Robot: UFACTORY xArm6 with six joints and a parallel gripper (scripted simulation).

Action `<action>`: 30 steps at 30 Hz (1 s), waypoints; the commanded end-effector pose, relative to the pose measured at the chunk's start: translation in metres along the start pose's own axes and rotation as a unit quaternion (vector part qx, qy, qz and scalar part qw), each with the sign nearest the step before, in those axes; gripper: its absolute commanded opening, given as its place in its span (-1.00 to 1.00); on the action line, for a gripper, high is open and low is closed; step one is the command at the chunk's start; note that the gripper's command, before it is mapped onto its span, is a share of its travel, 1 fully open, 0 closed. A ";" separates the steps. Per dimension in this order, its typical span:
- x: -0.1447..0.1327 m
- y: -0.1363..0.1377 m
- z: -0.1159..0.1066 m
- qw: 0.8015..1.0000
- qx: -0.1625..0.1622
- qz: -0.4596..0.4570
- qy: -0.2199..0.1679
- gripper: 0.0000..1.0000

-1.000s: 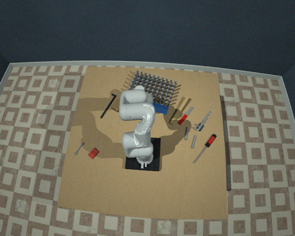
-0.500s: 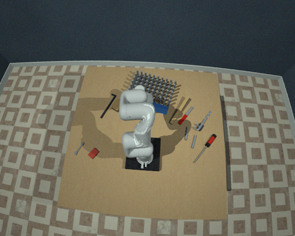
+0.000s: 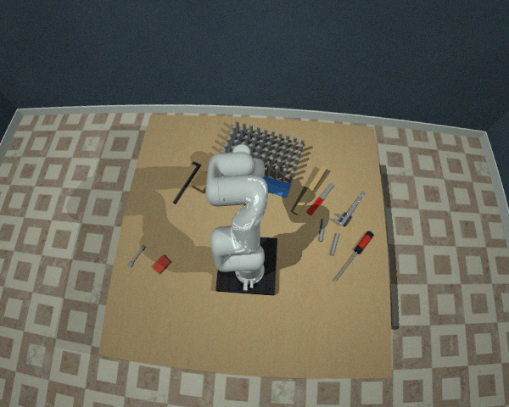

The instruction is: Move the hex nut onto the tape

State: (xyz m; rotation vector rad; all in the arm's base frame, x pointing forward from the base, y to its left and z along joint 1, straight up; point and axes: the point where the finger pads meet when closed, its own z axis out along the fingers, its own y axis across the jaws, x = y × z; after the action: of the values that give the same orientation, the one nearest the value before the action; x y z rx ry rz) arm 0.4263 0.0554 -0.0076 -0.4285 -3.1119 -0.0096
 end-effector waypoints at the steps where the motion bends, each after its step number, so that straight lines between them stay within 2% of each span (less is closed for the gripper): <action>1: -0.002 0.001 -0.001 1.000 -0.001 0.000 -0.002 -1.00; 30: -0.002 0.001 0.006 1.000 -0.001 0.000 -0.002 -1.00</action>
State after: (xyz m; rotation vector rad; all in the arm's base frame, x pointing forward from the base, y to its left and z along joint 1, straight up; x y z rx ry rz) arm 0.4264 0.0554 -0.0135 -0.4285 -3.1119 -0.0095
